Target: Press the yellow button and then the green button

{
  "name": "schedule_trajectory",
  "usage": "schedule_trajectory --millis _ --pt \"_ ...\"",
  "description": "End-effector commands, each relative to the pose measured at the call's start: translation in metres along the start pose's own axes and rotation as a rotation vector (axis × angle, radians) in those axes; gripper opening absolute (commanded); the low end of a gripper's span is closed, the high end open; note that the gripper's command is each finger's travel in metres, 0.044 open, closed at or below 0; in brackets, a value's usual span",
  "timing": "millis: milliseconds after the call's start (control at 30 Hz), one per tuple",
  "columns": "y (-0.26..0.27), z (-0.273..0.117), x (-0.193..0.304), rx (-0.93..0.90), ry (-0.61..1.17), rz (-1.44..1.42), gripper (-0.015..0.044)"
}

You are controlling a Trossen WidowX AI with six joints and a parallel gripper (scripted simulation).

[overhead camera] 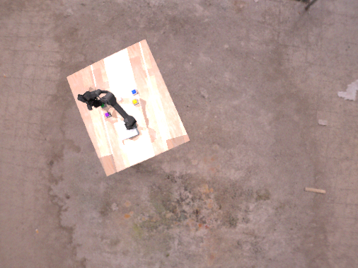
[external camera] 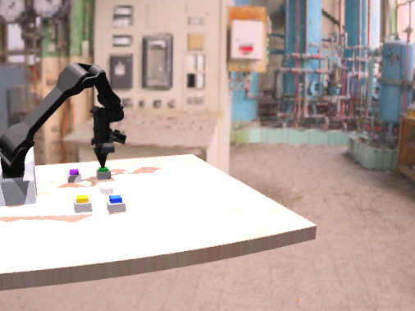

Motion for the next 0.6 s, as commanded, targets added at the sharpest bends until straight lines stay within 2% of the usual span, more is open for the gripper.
schedule_trajectory --millis 0,133,200,367,533,567 --pt "0.001 -0.027 0.0 -0.007 -0.008 -0.001 0.002" --pt "0.001 -0.027 0.0 -0.007 -0.008 -0.001 0.002" --pt "0.004 -0.036 0.008 -0.009 -0.008 -0.001 0.0072" --pt "0.014 -0.087 0.065 -0.01 -0.004 -0.004 0.0204" --pt "0.014 -0.088 0.067 -0.01 -0.004 -0.003 0.0335" --pt "0.014 -0.088 0.067 -0.01 -0.004 -0.003 0.0335"
Point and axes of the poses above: the point midway between the two fingers, 35 mm back from their tips, its own z axis out along the fingers, its own y axis across the jaws, x = y × z, the point moved 3 cm from there along -z, back along the fingers, and after that the axes turned 2 degrees about -z, right-handed, at the moved point
